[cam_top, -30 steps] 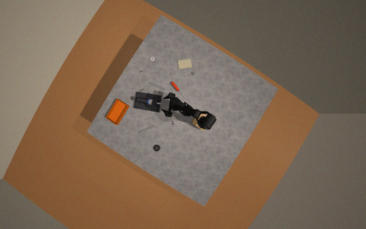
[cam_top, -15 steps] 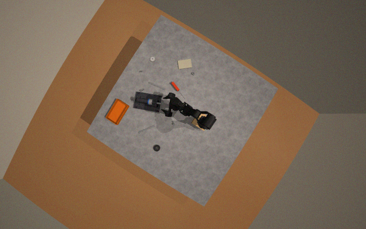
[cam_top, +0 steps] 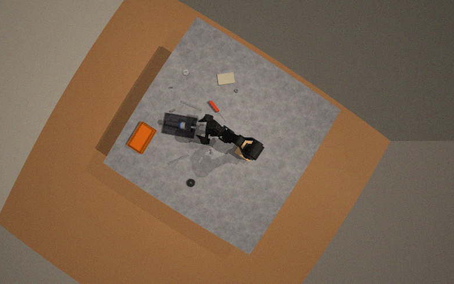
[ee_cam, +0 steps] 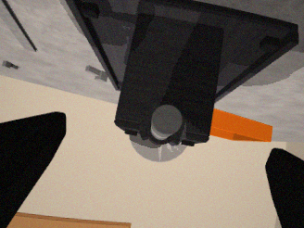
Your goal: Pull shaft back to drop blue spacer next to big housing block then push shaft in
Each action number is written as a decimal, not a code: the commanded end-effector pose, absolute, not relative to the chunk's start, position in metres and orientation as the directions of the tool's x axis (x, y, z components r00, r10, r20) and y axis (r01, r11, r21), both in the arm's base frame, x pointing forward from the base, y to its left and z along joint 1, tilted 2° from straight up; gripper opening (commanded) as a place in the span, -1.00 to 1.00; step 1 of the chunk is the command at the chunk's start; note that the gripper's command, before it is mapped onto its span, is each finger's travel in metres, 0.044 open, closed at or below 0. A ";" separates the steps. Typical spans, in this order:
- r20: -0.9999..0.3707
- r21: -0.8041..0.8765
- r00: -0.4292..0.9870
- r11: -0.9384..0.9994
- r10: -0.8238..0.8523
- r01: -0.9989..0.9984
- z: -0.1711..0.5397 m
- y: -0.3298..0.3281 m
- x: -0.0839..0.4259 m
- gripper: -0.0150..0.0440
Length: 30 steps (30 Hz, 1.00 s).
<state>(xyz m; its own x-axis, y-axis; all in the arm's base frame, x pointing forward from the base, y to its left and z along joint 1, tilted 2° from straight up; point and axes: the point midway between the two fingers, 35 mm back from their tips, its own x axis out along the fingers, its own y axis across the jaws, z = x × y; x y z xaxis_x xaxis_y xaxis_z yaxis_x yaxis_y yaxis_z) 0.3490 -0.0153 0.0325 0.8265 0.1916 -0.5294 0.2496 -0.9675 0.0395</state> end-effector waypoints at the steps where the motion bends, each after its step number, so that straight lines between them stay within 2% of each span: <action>1: -0.541 0.134 0.818 -0.940 0.195 0.312 0.045 -0.011 0.374 1.00; 5: -0.585 0.277 0.787 -0.864 0.196 0.421 0.065 -0.001 0.408 1.00; 9: -0.680 0.290 0.716 -0.838 0.159 0.462 0.072 -0.005 0.427 1.00; 19: -0.891 0.139 0.447 -0.885 0.084 0.444 0.073 -0.011 0.432 1.00; 23: -0.963 0.057 0.265 -0.930 0.045 0.364 0.068 -0.008 0.420 1.00; 27: -0.999 0.020 0.052 -0.968 -0.007 0.251 0.068 -0.005 0.398 1.00; 30: -1.000 0.020 0.011 -0.973 -0.018 0.229 0.068 -0.005 0.394 1.00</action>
